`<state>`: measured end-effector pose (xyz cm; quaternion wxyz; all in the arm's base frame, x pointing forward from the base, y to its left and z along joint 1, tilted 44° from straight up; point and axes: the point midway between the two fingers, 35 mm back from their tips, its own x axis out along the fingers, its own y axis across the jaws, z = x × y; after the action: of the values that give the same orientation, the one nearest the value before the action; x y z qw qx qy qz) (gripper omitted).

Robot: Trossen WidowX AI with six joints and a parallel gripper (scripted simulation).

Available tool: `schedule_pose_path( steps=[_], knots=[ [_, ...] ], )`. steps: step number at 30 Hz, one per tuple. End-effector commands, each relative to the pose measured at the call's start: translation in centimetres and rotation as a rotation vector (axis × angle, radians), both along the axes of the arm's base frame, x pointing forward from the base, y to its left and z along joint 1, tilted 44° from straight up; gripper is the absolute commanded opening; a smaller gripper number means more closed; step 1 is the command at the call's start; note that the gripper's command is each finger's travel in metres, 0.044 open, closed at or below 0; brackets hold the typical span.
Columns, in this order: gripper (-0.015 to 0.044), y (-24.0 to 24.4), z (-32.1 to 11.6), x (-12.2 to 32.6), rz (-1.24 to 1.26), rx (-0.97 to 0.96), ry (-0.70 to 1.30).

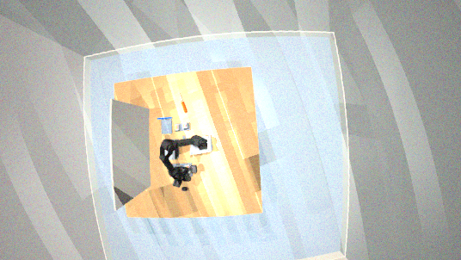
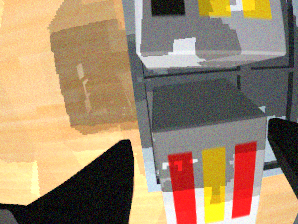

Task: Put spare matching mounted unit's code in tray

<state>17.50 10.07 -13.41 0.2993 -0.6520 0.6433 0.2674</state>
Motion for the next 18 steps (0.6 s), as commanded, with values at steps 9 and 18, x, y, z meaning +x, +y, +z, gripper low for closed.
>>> schedule_pose_path(
  steps=[9, 18],
  knots=[
    [0.0247, -0.37, -0.23, -0.11, -0.001, -0.004, 0.003],
    [0.0109, -0.37, -0.23, -0.11, -0.001, -0.004, 0.003]
  ],
)
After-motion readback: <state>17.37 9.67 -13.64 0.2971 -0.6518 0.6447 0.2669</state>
